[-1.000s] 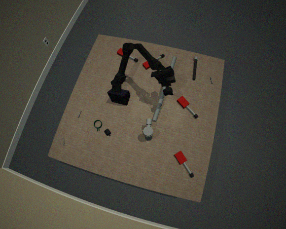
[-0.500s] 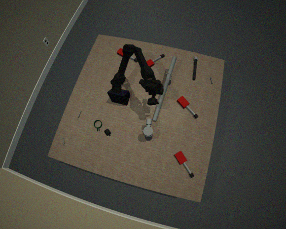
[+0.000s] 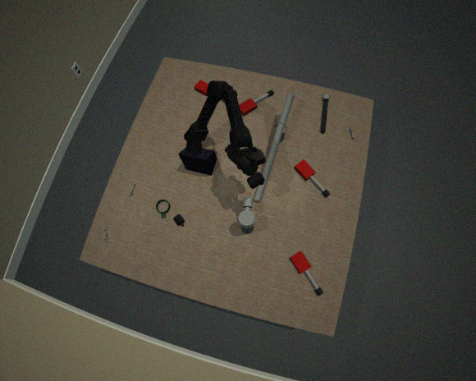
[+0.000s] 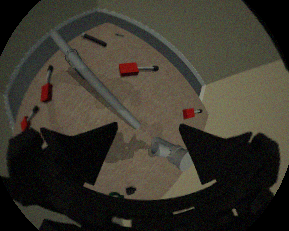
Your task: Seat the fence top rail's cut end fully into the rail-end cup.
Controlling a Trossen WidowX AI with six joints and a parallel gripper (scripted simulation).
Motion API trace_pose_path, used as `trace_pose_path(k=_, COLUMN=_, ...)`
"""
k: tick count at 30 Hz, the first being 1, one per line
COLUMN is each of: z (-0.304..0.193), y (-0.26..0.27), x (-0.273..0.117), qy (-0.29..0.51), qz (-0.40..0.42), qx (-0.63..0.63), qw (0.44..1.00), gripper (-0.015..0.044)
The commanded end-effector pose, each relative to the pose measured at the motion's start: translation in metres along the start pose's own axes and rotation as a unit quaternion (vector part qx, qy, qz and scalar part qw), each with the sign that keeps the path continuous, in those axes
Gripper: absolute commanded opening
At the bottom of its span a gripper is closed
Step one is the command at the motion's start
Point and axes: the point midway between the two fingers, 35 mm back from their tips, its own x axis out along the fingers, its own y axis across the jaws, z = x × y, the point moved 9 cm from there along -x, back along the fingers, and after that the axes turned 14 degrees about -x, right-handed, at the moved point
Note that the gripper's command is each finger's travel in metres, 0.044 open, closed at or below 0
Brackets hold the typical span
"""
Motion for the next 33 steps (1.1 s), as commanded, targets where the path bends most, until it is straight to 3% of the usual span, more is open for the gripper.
trace_pose_path(k=1, z=-0.065, y=-0.02, x=-0.001, qy=-0.018, qz=0.009, qx=-0.291, qw=0.956, gripper=0.044)
trace_pose_path(k=12, z=-0.113, y=-0.024, x=-0.001, qy=-0.041, qz=-0.001, qx=-0.495, qw=0.868, gripper=0.044)
trace_pose_path(k=29, z=-0.114, y=-0.024, x=-0.001, qy=-0.042, qz=-0.001, qx=-0.5, qw=0.865, gripper=0.044)
trace_pose_path(k=33, z=-0.12, y=-0.017, x=0.016, qy=-0.042, qz=-0.001, qx=-0.5, qw=0.865, gripper=0.044)
